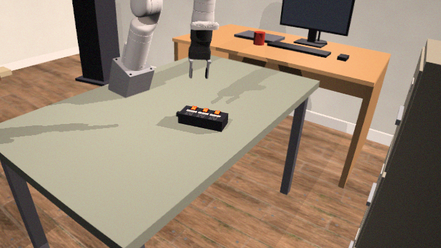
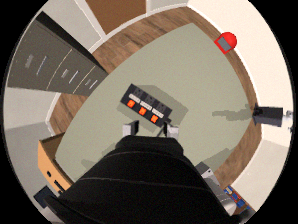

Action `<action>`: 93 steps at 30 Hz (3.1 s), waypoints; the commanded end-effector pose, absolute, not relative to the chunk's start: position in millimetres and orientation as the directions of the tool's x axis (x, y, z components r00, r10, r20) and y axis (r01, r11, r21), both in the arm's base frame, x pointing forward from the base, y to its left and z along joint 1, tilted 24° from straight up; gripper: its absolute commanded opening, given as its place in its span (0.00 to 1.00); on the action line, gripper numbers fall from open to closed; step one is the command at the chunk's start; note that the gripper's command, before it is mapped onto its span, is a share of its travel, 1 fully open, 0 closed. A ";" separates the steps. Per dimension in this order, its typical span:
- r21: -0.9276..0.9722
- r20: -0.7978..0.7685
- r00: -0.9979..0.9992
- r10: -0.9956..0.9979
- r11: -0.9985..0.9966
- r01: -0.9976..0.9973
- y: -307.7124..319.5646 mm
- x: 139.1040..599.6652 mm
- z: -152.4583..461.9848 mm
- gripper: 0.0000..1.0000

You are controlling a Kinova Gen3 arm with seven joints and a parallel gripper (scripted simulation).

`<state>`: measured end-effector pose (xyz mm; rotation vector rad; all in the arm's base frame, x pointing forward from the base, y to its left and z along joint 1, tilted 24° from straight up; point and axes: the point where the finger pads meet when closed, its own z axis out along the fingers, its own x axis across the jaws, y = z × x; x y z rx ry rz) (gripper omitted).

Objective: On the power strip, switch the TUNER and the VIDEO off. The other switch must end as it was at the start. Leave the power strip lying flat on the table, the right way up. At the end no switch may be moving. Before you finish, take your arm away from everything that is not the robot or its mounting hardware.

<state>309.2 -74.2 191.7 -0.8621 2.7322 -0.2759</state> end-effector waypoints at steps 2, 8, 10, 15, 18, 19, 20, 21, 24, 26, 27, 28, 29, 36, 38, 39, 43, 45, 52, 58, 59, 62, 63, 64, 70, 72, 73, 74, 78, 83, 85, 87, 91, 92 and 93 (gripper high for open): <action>-0.263 -0.191 -0.784 -0.590 0.801 -0.538 -73.7 309.6 192.0 1.00; -0.263 -0.191 -0.784 -0.590 0.801 -0.538 -73.7 309.6 192.0 1.00; -0.263 -0.191 -0.784 -0.590 0.801 -0.538 -73.7 309.6 192.0 1.00; -0.263 -0.191 -0.784 -0.590 0.801 -0.538 -73.7 309.6 192.0 1.00; -0.263 -0.191 -0.784 -0.590 0.801 -0.538 -73.7 309.6 192.0 1.00; -0.263 -0.191 -0.784 -0.590 0.801 -0.538 -73.7 309.6 192.0 1.00; -0.263 -0.191 -0.784 -0.590 0.801 -0.538 -73.7 309.6 192.0 1.00; -0.263 -0.191 -0.784 -0.590 0.801 -0.538 -73.7 309.6 192.0 1.00; -0.263 -0.191 -0.784 -0.590 0.801 -0.538 -73.7 309.6 192.0 1.00; -0.263 -0.191 -0.784 -0.590 0.801 -0.538 -73.7 309.6 192.0 1.00; -0.263 -0.191 -0.784 -0.590 0.801 -0.538 -73.7 309.6 192.0 1.00; -0.263 -0.191 -0.784 -0.590 0.801 -0.538 -73.7 309.6 192.0 1.00; -0.263 -0.191 -0.784 -0.590 0.801 -0.538 -73.7 309.6 192.0 1.00; -0.263 -0.191 -0.784 -0.590 0.801 -0.538 -73.7 309.6 192.0 1.00; -0.263 -0.191 -0.784 -0.590 0.801 -0.538 -73.7 309.6 192.0 1.00; -0.263 -0.191 -0.784 -0.590 0.801 -0.538 -73.7 309.6 192.0 1.00; -0.263 -0.191 -0.784 -0.590 0.801 -0.538 -73.7 309.6 192.0 1.00; -0.263 -0.191 -0.784 -0.590 0.801 -0.538 -73.7 309.6 192.0 1.00; -0.263 -0.191 -0.784 -0.590 0.801 -0.538 -73.7 309.6 192.0 1.00; -0.263 -0.191 -0.784 -0.590 0.801 -0.538 -73.7 309.6 192.0 1.00; -0.263 -0.191 -0.784 -0.590 0.801 -0.538 -73.7 309.6 192.0 1.00; -0.263 -0.191 -0.784 -0.590 0.801 -0.538 -73.7 309.6 192.0 1.00; -0.263 -0.191 -0.784 -0.590 0.801 -0.538 -73.7 309.6 192.0 1.00; -0.263 -0.191 -0.784 -0.590 0.801 -0.538 -73.7 309.6 192.0 1.00; -0.260 -0.189 -0.783 -0.593 0.799 -0.542 -74.1 309.9 192.2 1.00; -0.260 -0.189 -0.783 -0.593 0.799 -0.542 -74.1 309.9 192.2 1.00; -0.262 -0.189 -0.780 -0.596 0.796 -0.545 -74.3 310.2 192.3 1.00; -0.265 -0.189 -0.776 -0.601 0.793 -0.549 -74.5 310.7 192.5 1.00; -0.281 -0.178 -0.745 -0.643 0.759 -0.587 -75.1 312.1 193.0 1.00; -0.309 -0.154 -0.668 -0.728 0.678 -0.667 -74.1 315.5 194.1 1.00; -0.323 -0.140 -0.625 -0.768 0.632 -0.705 -73.4 317.2 194.5 1.00; -0.337 -0.122 -0.574 -0.809 0.578 -0.743 -72.7 318.9 195.0 1.00; -0.352 -0.100 -0.518 -0.850 0.517 -0.780 -72.4 320.7 195.6 1.00; -0.359 -0.089 -0.488 -0.868 0.485 -0.797 -72.1 321.6 195.9 1.00; -0.366 -0.077 -0.459 -0.885 0.453 -0.813 -71.9 322.4 196.2 1.00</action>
